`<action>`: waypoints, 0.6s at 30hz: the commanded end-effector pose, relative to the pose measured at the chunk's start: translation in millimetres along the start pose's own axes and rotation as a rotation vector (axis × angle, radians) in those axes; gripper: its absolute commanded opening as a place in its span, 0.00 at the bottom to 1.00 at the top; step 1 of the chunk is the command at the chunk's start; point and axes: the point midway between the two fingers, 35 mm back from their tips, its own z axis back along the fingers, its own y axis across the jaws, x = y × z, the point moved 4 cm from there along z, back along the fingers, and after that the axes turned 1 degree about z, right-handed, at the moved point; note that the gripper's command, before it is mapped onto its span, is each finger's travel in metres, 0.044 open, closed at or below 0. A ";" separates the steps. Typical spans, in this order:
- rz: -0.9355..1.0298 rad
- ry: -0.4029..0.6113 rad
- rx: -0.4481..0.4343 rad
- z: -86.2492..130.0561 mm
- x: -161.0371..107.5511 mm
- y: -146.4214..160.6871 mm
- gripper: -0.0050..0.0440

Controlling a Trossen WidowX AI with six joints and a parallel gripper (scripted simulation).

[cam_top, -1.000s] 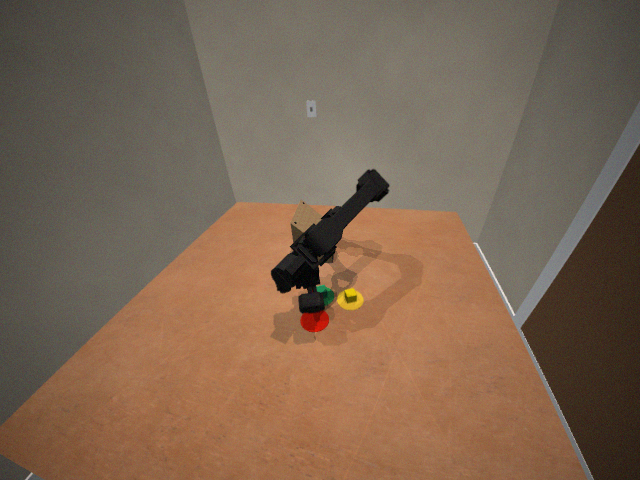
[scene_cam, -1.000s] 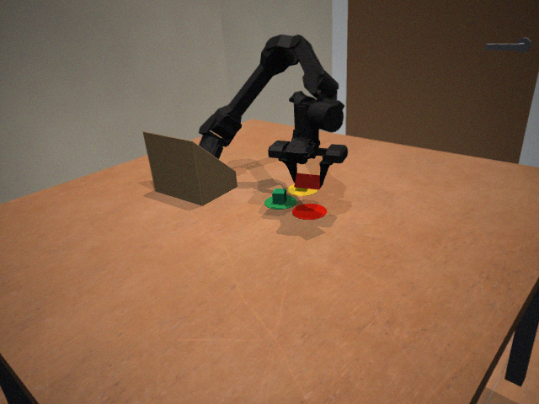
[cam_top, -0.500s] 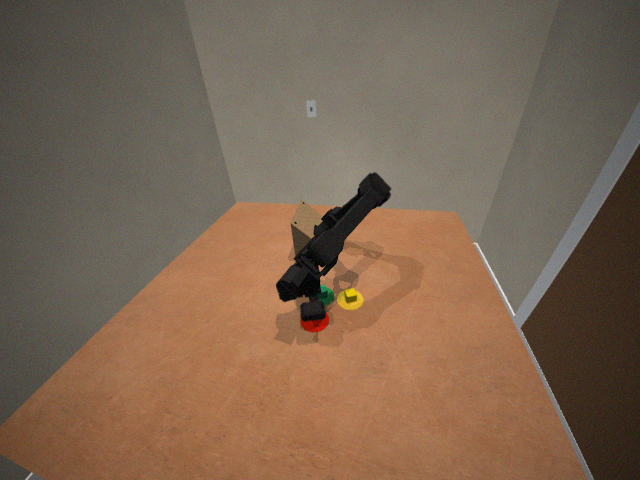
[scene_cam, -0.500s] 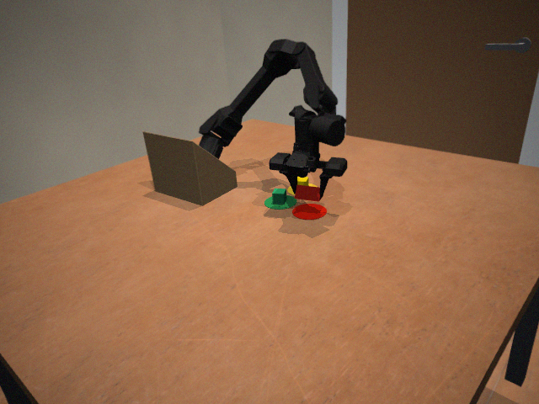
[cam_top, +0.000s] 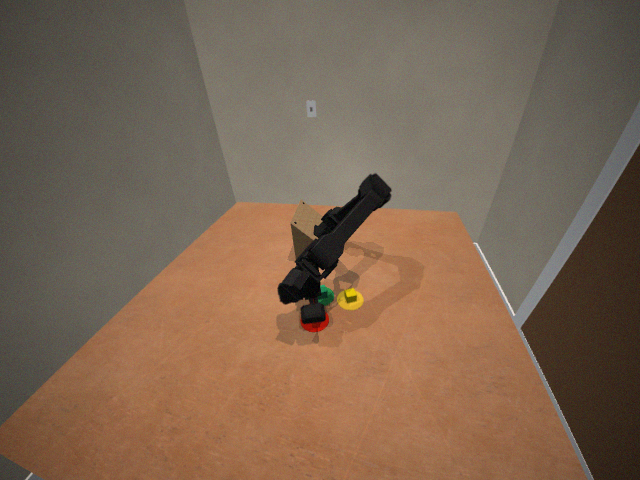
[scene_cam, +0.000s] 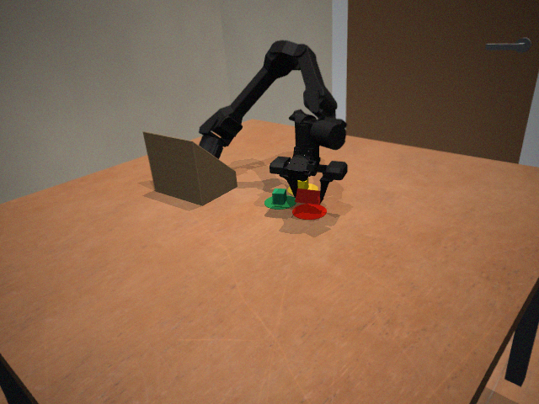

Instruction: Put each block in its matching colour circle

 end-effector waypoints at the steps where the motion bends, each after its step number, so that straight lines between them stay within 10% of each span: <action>1: 0.006 -0.008 0.017 5.0 -1.6 2.9 0.65; 18: 0.003 -0.005 0.014 -19.9 -1.2 2.4 0.65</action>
